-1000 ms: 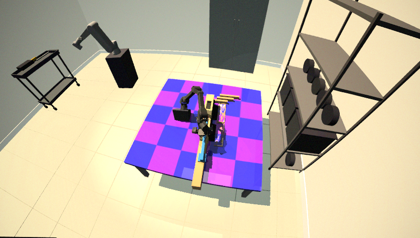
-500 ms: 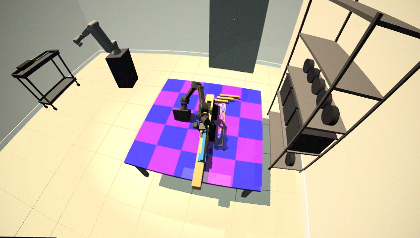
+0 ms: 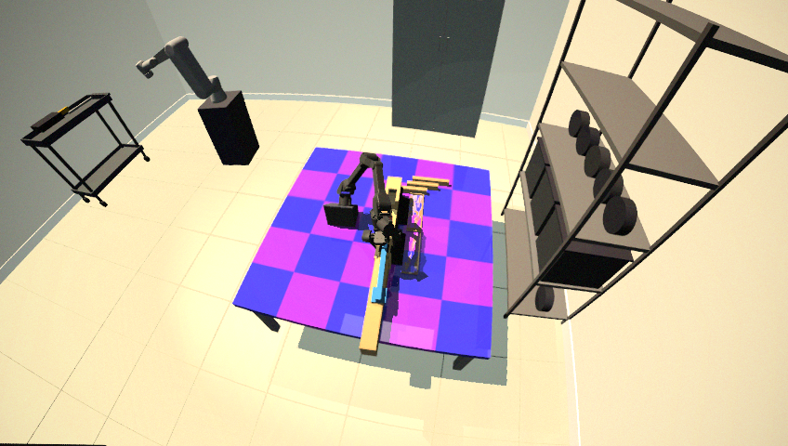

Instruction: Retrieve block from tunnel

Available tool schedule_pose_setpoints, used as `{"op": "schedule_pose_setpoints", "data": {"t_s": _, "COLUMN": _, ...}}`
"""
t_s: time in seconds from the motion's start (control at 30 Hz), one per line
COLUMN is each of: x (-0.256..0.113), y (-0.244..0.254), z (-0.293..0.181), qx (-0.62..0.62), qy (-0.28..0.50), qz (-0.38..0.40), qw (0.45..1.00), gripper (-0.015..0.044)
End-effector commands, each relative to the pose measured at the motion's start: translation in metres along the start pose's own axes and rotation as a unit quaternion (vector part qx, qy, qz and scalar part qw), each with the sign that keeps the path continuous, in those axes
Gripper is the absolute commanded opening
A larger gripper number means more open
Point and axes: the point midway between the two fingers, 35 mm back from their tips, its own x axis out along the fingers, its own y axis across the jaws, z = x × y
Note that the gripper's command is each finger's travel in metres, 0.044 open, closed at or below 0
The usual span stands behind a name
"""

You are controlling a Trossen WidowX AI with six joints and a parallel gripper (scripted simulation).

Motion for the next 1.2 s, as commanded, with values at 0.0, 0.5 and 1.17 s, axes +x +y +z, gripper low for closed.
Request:
{"op": "schedule_pose_setpoints", "data": {"t_s": 0.0, "x": 0.011, "y": -0.003, "z": -0.004, "qx": 0.005, "qy": 0.006, "qz": -0.001, "qw": 1.000, "gripper": 0.0440}}
{"op": "schedule_pose_setpoints", "data": {"t_s": 0.5, "x": 0.019, "y": -0.003, "z": -0.005, "qx": -0.001, "qy": 0.000, "qz": 0.000, "qw": 1.000, "gripper": 0.0414}}
{"op": "schedule_pose_setpoints", "data": {"t_s": 1.17, "x": 0.020, "y": -0.003, "z": -0.002, "qx": -0.001, "qy": 0.000, "qz": 0.000, "qw": 1.000, "gripper": 0.0000}}
